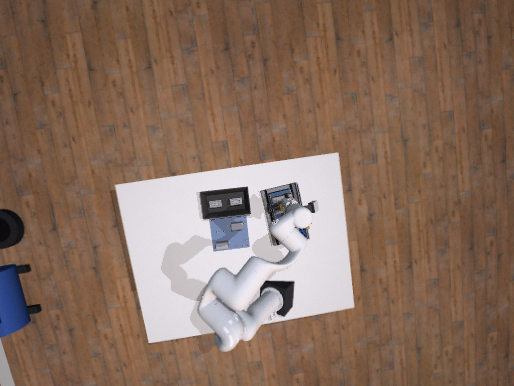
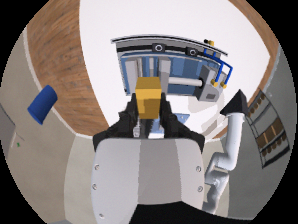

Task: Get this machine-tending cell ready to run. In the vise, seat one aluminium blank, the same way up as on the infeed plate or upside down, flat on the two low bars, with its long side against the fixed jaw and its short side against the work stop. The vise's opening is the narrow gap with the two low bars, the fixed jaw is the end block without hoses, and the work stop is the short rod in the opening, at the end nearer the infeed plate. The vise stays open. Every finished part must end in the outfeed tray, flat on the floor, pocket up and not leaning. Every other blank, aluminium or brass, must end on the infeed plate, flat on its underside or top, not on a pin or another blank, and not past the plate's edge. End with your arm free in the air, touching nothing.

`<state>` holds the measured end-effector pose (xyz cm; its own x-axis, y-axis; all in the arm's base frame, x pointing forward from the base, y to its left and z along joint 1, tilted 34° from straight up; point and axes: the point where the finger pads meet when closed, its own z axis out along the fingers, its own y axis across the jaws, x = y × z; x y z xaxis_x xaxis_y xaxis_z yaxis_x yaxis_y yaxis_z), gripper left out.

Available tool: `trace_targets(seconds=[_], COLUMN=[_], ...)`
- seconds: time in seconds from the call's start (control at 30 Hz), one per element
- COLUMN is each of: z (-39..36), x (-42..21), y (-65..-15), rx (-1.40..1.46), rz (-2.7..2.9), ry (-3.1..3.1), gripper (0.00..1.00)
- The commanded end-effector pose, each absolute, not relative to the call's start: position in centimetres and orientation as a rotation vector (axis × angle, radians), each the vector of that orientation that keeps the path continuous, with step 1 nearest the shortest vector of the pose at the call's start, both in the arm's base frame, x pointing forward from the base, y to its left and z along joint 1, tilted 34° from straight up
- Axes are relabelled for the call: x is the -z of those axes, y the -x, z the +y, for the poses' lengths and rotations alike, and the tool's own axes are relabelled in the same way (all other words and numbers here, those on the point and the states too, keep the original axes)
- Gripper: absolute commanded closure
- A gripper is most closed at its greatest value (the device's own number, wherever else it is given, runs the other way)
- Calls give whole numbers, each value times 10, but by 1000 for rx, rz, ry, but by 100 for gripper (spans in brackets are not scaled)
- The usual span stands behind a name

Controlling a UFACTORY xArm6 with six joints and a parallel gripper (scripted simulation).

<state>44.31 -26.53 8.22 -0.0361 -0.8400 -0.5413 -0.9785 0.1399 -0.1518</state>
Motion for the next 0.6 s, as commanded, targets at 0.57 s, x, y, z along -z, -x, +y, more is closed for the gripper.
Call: trace_targets(seconds=[0.57], z=[-215], x=[-133], y=[-429], rx=[-357], rz=[1942], ry=[1716], gripper=[100])
